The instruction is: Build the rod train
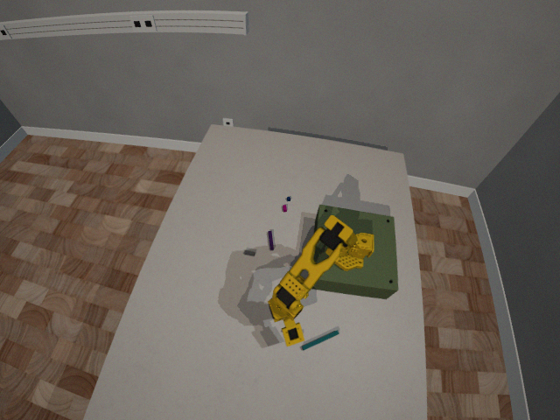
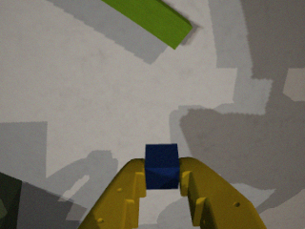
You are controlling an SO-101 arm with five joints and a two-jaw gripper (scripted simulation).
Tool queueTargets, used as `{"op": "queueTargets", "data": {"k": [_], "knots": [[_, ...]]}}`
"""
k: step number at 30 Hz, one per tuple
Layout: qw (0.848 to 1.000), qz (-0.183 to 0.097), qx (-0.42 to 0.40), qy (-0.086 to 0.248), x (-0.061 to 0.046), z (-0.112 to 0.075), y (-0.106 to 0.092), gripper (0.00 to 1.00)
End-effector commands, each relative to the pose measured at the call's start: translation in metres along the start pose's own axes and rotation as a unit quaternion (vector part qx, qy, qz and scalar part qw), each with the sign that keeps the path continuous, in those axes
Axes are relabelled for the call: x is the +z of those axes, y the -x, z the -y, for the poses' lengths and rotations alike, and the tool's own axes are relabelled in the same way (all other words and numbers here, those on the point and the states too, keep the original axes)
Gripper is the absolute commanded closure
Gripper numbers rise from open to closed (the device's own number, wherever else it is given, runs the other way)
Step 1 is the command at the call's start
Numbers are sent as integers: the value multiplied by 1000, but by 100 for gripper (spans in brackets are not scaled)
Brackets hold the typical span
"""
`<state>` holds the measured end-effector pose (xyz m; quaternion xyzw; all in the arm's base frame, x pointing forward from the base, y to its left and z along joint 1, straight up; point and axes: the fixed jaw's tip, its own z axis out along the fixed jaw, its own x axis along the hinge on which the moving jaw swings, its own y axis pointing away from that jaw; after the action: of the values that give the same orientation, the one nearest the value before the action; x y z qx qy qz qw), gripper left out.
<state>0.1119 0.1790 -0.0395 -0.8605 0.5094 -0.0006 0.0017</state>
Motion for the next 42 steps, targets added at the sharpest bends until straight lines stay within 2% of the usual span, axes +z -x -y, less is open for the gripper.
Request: {"op": "queueTargets", "data": {"k": [1,16,40,42], "knots": [[1000,0,1,1,1,12,-8,100],[1000,0,7,1,7,47,-44,100],[1000,0,7,1,7,49,-46,100],[1000,-2,-2,9,7,47,-47,100]]}}
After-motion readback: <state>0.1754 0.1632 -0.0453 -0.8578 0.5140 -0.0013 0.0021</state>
